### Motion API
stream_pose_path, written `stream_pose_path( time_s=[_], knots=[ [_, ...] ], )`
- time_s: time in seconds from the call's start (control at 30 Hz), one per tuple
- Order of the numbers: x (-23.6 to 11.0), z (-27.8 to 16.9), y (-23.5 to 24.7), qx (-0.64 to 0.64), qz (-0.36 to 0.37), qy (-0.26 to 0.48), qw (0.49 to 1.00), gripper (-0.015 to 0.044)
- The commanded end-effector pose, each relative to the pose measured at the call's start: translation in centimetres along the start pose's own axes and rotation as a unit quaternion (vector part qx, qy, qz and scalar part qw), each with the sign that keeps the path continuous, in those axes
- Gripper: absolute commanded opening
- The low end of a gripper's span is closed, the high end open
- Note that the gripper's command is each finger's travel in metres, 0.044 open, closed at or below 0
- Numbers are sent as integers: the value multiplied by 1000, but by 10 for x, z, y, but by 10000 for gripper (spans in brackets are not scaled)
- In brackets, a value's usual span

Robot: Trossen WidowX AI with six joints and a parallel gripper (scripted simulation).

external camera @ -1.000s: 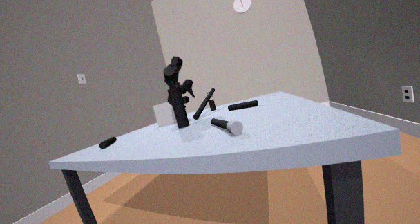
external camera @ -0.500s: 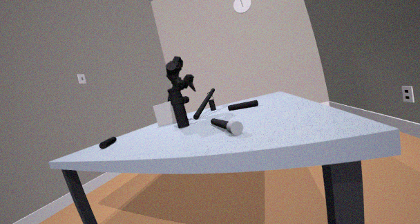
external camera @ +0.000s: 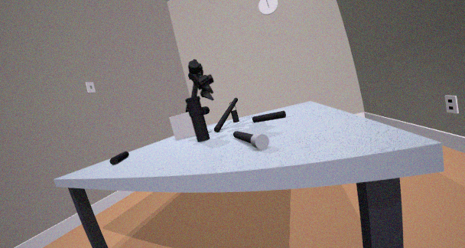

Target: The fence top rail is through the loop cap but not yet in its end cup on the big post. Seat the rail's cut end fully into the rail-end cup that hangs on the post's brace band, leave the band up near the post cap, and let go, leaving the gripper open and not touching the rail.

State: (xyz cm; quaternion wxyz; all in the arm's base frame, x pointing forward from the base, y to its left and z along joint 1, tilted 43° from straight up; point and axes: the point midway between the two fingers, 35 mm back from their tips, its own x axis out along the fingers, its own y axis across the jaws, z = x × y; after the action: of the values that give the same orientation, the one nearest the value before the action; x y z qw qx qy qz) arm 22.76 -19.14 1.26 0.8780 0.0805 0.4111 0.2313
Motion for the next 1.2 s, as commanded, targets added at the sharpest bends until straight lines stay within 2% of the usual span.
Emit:
stream_pose_path(
  time_s=[0.0, 0.07, 0.57, 0.67, 0.77, 0.87, 1.0, 1.17],
  knots=[
    [-34, 31, 44, 339, -15, 11, 941, 440],
    [-37, 33, 47, 367, -17, 11, 930, 440],
    [-34, 33, 49, 344, -13, 18, 939, 440],
    [-23, 33, 54, 254, 6, 43, 966, 440],
    [-7, 33, 63, 107, 44, 75, 990, 440],
    [8, 33, 73, -47, 89, 98, 990, 440],
    [27, 31, 87, -250, 159, 111, 949, 440],
    [45, 27, 103, -450, 239, 99, 855, 440]
  ],
)
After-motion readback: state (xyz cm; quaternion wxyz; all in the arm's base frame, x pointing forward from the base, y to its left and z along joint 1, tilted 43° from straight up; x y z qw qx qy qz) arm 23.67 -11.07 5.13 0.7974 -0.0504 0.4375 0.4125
